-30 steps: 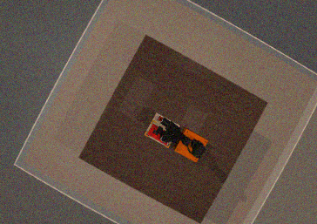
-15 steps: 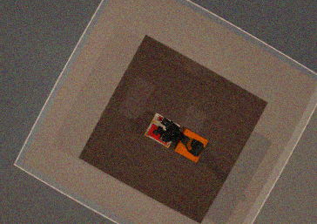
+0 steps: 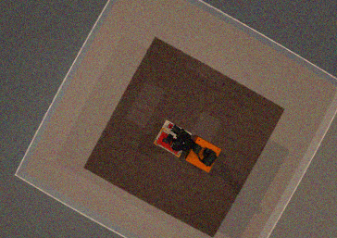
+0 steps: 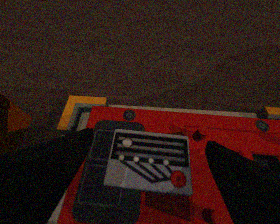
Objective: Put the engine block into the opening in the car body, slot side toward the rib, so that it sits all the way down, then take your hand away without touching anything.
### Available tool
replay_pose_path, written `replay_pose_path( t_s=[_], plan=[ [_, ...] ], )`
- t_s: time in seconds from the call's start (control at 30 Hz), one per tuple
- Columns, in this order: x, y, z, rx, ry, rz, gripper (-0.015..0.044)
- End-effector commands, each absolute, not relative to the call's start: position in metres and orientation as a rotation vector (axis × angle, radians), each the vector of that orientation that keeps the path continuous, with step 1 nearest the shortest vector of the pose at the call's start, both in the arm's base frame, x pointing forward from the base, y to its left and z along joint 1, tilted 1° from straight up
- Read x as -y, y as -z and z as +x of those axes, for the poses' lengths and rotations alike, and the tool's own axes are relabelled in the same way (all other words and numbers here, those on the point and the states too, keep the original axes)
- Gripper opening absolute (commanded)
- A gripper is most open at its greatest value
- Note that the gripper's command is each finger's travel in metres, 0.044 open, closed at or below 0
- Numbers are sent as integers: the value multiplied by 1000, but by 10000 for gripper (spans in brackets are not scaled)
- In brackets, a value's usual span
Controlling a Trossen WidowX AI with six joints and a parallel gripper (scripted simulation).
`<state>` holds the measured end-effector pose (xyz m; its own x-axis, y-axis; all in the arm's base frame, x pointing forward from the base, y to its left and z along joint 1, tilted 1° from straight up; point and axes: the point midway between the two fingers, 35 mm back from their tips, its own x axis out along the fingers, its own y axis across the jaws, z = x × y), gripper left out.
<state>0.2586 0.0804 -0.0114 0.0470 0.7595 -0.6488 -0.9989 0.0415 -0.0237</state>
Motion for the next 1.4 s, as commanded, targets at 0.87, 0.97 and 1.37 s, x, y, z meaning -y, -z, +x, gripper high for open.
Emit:
replay_pose_path(
  t_s=[0.87, 0.97, 1.37],
  plan=[
    [-51, -18, 257, -547, -1453, -557, 440],
    [-51, -18, 257, -547, -1453, -557, 440],
    [-56, -17, 255, -741, -1412, -484, 440]
  ],
)
